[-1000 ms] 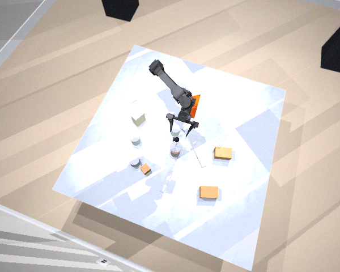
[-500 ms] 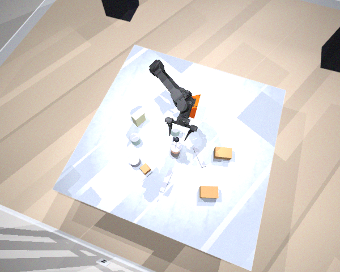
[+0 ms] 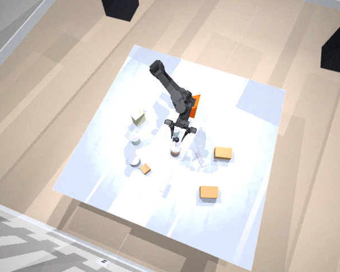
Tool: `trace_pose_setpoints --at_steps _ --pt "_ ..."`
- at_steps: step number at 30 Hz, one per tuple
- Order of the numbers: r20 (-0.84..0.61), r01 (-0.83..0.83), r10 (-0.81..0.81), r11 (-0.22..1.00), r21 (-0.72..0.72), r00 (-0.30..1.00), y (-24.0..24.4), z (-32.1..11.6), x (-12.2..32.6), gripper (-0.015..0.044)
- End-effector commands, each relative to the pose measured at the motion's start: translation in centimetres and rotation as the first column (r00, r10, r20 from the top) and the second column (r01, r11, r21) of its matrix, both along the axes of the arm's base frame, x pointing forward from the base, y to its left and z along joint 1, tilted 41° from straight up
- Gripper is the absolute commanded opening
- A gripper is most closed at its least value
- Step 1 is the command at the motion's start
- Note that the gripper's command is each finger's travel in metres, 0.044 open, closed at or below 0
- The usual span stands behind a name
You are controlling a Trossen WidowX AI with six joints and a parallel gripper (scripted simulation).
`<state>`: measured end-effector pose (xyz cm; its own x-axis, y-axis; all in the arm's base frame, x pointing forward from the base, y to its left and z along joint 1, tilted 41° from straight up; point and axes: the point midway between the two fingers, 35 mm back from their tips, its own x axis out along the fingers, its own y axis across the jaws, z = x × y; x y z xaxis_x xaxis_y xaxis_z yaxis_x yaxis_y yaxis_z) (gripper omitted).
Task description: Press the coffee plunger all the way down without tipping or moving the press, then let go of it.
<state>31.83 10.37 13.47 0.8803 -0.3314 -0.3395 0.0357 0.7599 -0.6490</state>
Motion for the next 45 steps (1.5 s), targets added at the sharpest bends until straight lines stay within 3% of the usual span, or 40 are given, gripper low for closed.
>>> trace_pose_setpoints --at_steps 1,4,45 --pt "-0.002 -0.004 0.004 1.0 -0.002 1.0 0.0 0.0 0.0 0.0177" --pt "-0.002 -0.004 0.004 1.0 -0.002 1.0 0.0 0.0 0.0 0.0123" --pt "-0.008 -0.003 0.003 1.0 0.002 1.0 -2.7 -4.1 1.1 0.0123"
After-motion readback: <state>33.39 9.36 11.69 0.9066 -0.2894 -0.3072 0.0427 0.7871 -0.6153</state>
